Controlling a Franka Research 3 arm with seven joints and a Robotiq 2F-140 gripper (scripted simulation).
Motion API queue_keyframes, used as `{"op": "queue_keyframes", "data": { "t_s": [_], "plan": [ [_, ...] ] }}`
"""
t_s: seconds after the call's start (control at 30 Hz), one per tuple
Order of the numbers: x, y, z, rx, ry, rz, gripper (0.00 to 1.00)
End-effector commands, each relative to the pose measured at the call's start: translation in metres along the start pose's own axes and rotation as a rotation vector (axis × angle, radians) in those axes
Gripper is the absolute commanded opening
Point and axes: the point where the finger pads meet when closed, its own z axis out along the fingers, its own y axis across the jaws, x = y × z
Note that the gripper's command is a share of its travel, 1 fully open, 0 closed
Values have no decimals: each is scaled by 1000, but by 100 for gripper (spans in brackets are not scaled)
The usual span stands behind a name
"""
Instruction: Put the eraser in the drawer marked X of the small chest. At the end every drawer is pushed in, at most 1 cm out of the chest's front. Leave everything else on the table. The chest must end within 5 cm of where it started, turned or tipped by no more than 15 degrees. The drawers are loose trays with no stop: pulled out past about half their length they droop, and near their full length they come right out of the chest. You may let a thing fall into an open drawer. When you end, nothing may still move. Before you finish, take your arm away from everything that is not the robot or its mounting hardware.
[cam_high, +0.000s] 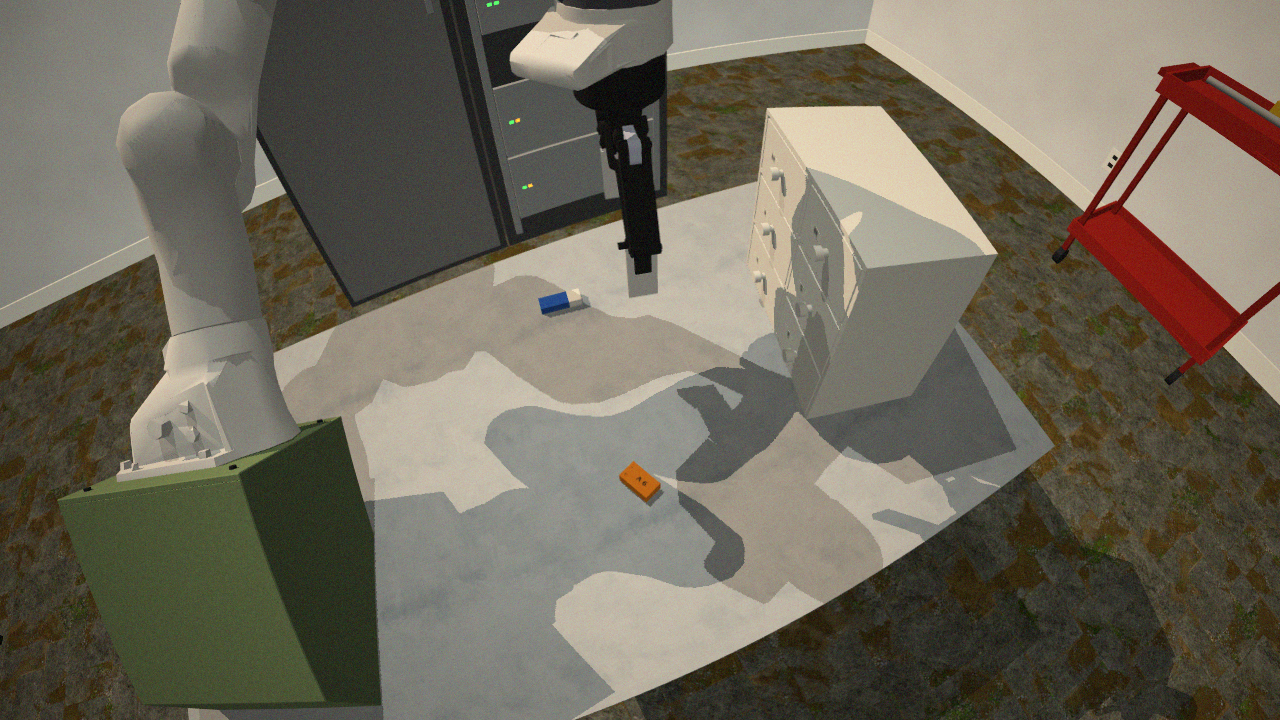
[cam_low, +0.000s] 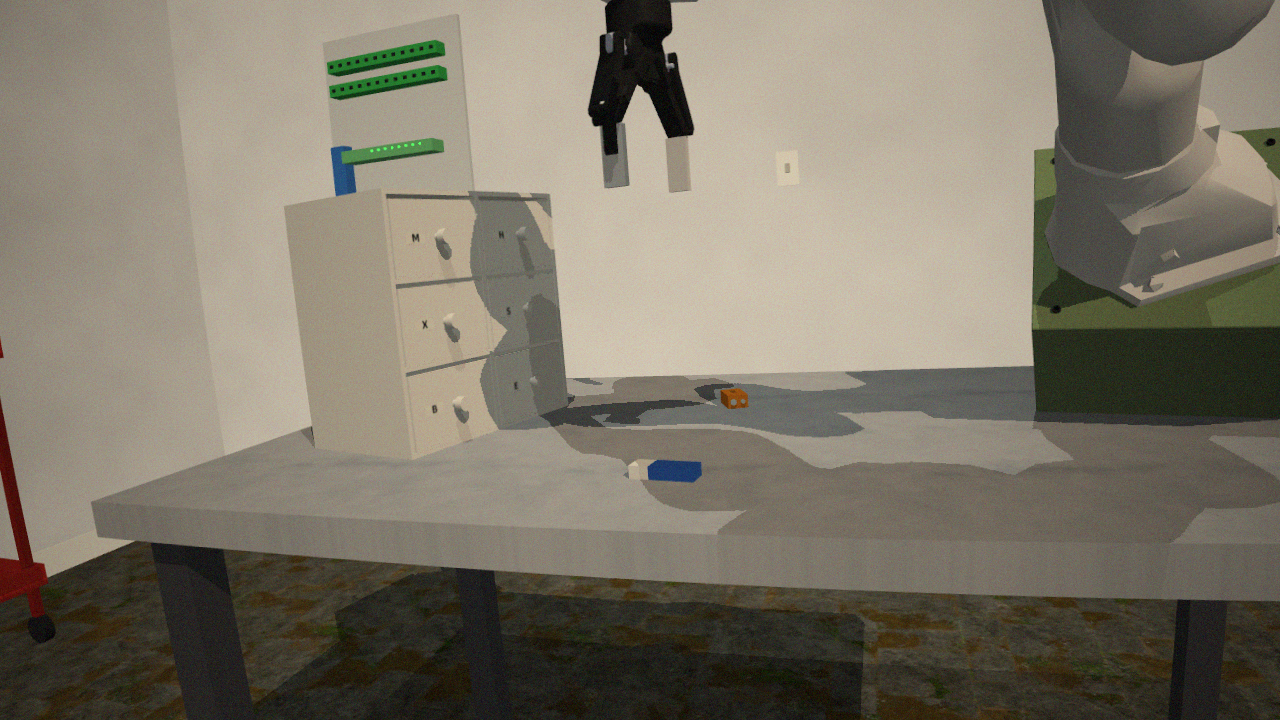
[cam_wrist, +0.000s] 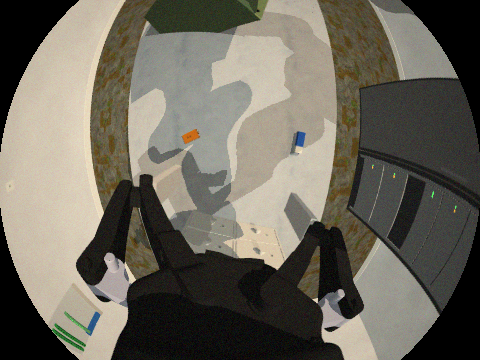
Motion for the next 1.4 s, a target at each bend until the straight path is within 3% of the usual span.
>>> {"op": "queue_keyframes", "data": {
  "t_s": [0.0, 1.37],
  "plan": [
    [1, -1, -1, 1, 4, 11, 100],
    [0, 1, 0, -1, 0, -2, 100]
  ]
}}
